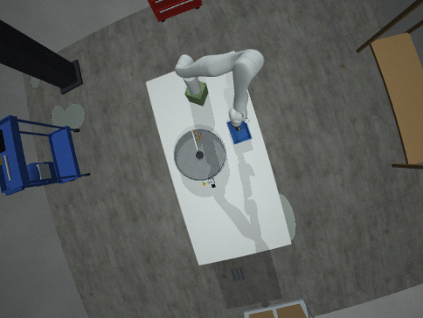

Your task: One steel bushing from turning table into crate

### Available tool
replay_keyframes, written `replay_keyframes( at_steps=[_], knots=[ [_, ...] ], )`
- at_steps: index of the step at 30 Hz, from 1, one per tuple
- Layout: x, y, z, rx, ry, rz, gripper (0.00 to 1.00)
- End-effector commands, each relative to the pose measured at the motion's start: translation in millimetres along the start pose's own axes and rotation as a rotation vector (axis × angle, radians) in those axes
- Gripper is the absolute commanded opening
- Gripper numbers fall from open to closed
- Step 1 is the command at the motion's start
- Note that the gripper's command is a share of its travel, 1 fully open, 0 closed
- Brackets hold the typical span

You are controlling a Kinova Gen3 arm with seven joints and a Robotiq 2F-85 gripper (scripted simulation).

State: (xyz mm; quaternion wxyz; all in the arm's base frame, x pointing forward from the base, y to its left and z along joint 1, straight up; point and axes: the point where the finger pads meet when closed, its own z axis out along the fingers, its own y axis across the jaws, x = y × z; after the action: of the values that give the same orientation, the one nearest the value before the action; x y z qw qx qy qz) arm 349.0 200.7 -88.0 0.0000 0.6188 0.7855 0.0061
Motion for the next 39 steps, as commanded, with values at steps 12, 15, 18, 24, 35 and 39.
replay_keyframes(
  at_steps=[12,15,18,24,35,39],
  knots=[
    [-2,0,6,0.001,-0.002,0.003,0.00],
    [-2,0,9,0.001,-0.002,0.003,0.00],
    [-2,0,9,0.001,-0.002,0.003,0.00],
    [-2,0,9,0.001,-0.002,0.003,0.00],
    [-2,0,18,0.001,-0.002,0.003,0.00],
    [-2,0,18,0.001,-0.002,0.003,0.00]
  ],
)
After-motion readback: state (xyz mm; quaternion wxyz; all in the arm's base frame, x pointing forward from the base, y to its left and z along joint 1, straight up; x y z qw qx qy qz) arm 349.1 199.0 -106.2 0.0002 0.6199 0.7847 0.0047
